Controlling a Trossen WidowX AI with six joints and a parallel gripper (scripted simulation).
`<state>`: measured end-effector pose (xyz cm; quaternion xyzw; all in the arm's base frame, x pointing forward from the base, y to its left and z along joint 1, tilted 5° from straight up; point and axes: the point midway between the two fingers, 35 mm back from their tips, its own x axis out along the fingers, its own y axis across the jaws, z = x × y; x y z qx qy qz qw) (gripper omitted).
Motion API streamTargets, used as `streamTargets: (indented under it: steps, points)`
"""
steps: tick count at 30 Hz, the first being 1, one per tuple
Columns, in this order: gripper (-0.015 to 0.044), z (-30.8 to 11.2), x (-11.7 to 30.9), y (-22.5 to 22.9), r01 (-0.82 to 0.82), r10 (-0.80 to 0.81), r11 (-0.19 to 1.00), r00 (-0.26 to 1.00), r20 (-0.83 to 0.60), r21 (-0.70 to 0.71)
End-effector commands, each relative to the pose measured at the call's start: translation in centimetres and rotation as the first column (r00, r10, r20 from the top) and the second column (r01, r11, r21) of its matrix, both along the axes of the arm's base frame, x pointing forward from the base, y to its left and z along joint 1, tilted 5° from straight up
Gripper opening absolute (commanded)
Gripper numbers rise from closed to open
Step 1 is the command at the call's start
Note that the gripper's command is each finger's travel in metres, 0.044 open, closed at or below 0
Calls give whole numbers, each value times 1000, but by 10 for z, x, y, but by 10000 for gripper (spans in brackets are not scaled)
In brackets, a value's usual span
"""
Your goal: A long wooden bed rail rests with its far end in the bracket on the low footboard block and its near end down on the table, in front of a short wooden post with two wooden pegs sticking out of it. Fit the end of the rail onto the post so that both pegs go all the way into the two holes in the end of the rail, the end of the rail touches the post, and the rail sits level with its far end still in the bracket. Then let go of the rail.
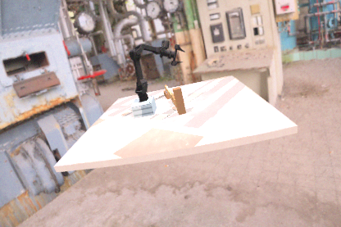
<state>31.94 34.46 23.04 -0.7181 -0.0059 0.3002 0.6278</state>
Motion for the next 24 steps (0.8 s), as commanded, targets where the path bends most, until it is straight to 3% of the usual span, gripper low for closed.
streamTargets:
  steps: [1, 7, 12, 18, 24]
  points:
    - [440, -34, 24, -46, 34, -45, 989, 996, -74, -144]
    - [440, -89, 45, -134, 57, -146, 935, 961, -233, -349]
    - [440, -130, 38, -209, 30, -235, 885, 891, -390, -464]
    - [440, -172, 2, -291, -39, -324, 855, 738, -592, -517]
    - [440, -199, -60, -350, -100, -354, 876, 533, -769, -472]
